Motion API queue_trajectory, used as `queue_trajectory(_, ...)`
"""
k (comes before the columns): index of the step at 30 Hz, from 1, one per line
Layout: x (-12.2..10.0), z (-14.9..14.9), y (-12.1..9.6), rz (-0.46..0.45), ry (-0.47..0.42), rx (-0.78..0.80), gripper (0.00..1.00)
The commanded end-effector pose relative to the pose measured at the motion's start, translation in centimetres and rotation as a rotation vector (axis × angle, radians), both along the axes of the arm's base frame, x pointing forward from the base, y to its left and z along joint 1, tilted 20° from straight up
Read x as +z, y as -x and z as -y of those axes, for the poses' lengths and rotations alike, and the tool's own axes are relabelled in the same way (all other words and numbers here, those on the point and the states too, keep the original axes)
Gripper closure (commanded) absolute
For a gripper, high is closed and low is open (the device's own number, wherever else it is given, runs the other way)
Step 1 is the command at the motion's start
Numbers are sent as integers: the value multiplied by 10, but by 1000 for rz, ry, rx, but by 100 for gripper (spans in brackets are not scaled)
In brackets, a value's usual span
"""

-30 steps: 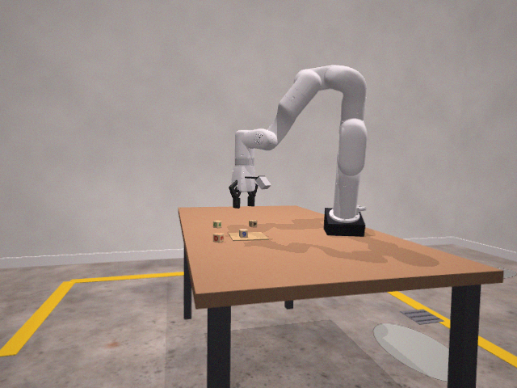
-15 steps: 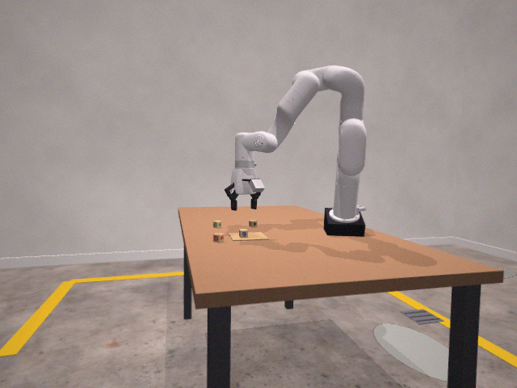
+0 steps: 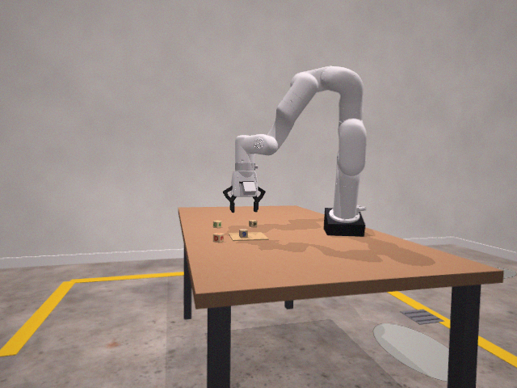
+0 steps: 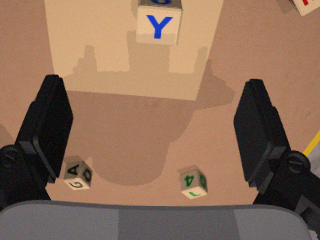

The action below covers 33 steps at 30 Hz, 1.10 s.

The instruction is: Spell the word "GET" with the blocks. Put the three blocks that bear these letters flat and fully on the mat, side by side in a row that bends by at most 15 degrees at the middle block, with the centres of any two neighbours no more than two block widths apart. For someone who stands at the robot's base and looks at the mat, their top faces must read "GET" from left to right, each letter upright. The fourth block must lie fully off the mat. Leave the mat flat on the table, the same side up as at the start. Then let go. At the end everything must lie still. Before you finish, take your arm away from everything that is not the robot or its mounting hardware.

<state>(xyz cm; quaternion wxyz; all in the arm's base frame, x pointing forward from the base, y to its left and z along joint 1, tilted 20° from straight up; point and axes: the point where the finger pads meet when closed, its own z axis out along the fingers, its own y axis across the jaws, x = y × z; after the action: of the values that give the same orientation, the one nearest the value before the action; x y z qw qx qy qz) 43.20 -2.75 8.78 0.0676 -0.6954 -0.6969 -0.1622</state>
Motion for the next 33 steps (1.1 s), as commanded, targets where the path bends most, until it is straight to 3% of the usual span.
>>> queue_trajectory(1,0,1,-1,-21,1,-57,0)
queue_trajectory(3,0,1,-1,-22,1,-60,0)
queue_trajectory(4,0,1,-1,-22,1,-60,31)
queue_trajectory(33,0,1,-1,-22,1,-60,31)
